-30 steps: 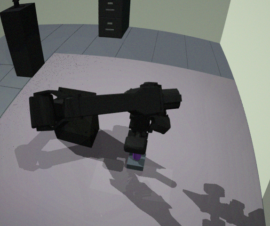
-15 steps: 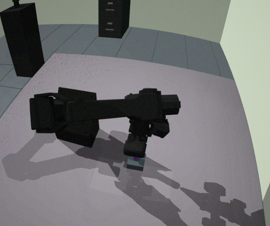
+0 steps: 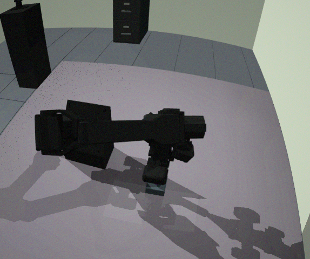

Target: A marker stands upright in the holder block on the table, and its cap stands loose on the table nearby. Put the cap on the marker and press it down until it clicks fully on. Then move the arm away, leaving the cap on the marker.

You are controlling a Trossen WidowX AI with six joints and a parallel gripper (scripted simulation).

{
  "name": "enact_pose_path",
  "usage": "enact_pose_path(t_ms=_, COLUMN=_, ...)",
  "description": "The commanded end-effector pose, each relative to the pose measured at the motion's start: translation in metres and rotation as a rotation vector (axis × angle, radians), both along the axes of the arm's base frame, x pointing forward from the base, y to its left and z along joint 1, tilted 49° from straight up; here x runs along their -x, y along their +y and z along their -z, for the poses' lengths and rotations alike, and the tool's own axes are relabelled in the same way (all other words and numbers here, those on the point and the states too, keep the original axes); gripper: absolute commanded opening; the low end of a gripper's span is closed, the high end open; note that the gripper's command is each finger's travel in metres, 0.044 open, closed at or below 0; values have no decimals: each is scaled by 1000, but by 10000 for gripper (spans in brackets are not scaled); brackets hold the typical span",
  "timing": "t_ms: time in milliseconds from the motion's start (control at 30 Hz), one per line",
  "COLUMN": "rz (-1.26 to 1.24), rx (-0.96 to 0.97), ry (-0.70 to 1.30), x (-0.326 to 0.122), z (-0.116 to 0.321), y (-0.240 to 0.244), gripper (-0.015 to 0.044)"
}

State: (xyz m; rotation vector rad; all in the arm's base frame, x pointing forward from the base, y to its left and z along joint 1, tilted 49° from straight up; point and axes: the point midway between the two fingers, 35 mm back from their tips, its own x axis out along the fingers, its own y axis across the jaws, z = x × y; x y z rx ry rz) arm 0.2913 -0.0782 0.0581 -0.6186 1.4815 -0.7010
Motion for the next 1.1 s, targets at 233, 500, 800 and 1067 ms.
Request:
enact_pose_path(t_ms=233, rz=1, rx=-10, ry=3, x=-2, z=-14, y=17, gripper=0)
enact_pose_path(t_ms=500, rz=-2, rx=-4, ry=2, x=-4, z=-59, y=68, gripper=0)
enact_pose_path(t_ms=800, rz=-2, rx=-4, ry=2, x=-4, z=-59, y=68, gripper=210)
enact_pose_path(t_ms=1067, rz=-2, rx=-4, ry=2, x=-4, z=-59, y=68, gripper=420)
